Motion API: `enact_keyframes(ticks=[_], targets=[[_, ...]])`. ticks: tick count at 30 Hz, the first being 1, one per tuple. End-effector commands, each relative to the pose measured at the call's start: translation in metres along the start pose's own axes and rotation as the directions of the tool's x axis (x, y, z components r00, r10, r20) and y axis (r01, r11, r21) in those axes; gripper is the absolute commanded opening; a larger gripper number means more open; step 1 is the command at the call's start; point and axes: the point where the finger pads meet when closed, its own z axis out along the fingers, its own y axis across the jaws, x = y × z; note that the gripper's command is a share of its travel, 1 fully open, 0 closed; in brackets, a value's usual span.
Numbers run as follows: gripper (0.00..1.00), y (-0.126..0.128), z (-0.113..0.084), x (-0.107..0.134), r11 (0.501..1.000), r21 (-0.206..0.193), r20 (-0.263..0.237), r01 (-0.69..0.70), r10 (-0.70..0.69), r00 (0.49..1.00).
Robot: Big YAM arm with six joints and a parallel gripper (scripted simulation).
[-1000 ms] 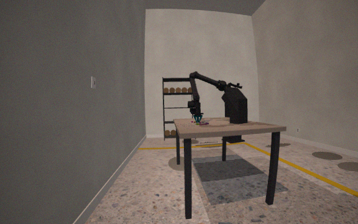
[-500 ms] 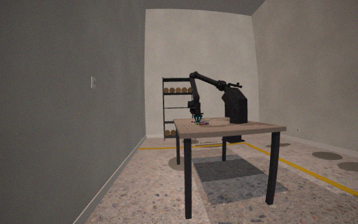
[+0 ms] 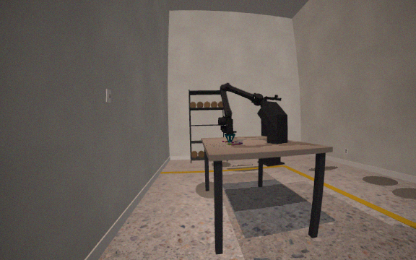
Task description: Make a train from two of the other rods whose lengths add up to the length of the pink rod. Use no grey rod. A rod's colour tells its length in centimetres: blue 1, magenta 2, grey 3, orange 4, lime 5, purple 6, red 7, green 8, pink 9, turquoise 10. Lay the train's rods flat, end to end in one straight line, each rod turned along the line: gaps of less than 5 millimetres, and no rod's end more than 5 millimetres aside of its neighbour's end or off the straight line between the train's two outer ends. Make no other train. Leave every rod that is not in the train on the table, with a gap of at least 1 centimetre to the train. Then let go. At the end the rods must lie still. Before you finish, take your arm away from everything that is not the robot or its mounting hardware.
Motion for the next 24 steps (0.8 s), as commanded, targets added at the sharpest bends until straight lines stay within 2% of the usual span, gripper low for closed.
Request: enact_keyframes(ticks=[1, 24], targets=[[0.24, 0.0001, 0.0040, -0.0036, 1.000, -0.003, 0.005, -0.016, 0.016, 1.000], [0.24, 0.0050, 0.0007, 0.0008, 1.000, -0.013, 0.007, -0.016, 0.016, 1.000]])
